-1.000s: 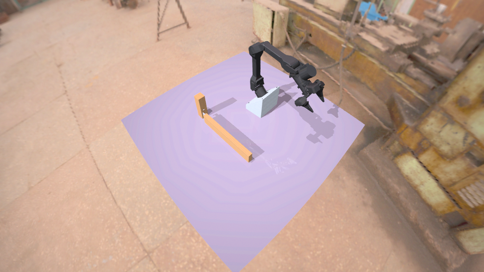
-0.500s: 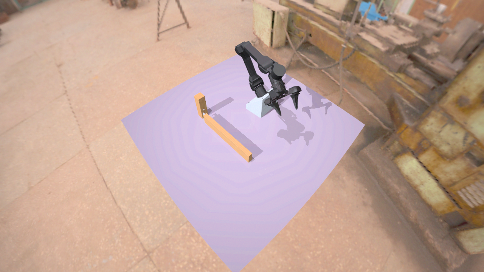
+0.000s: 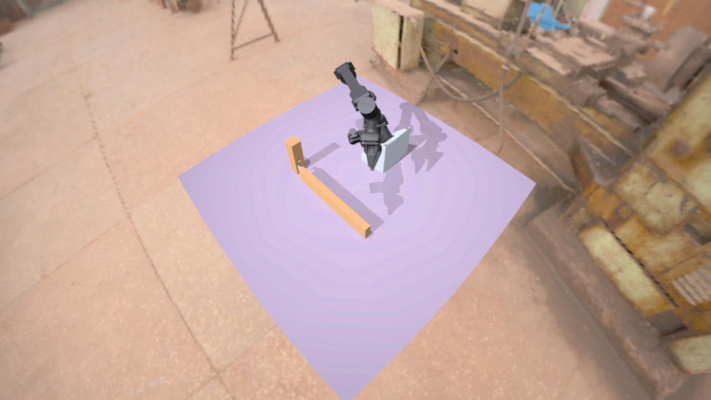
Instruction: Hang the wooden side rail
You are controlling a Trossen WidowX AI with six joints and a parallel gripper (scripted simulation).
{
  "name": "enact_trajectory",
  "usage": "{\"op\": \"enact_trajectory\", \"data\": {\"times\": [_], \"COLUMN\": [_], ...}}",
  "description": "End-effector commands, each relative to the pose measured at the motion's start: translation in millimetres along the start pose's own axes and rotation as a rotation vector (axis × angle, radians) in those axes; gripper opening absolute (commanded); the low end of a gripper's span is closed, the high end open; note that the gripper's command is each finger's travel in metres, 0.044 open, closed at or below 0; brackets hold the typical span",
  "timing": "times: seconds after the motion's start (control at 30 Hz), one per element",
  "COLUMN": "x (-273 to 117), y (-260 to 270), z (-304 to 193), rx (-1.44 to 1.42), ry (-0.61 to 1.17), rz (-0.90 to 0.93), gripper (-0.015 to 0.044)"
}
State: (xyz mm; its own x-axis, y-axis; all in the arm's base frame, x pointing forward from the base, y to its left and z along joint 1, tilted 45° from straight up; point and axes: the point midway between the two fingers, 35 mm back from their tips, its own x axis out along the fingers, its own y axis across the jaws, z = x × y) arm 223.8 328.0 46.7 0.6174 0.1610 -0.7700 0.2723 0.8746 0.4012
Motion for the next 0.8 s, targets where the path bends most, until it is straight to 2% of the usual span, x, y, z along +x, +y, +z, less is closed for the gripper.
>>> {"op": "enact_trajectory", "data": {"times": [0.0, 0.4, 0.77], "x": [-6, -36, -83], "y": [-30, -102, -185], "z": [71, 170, 228], "rx": [0.449, 1.211, 1.837], "ry": [-0.2, -0.566, -0.922], "rz": [0.011, 0.166, 0.494], "gripper": [0.044, 0.044, 0.044]}}
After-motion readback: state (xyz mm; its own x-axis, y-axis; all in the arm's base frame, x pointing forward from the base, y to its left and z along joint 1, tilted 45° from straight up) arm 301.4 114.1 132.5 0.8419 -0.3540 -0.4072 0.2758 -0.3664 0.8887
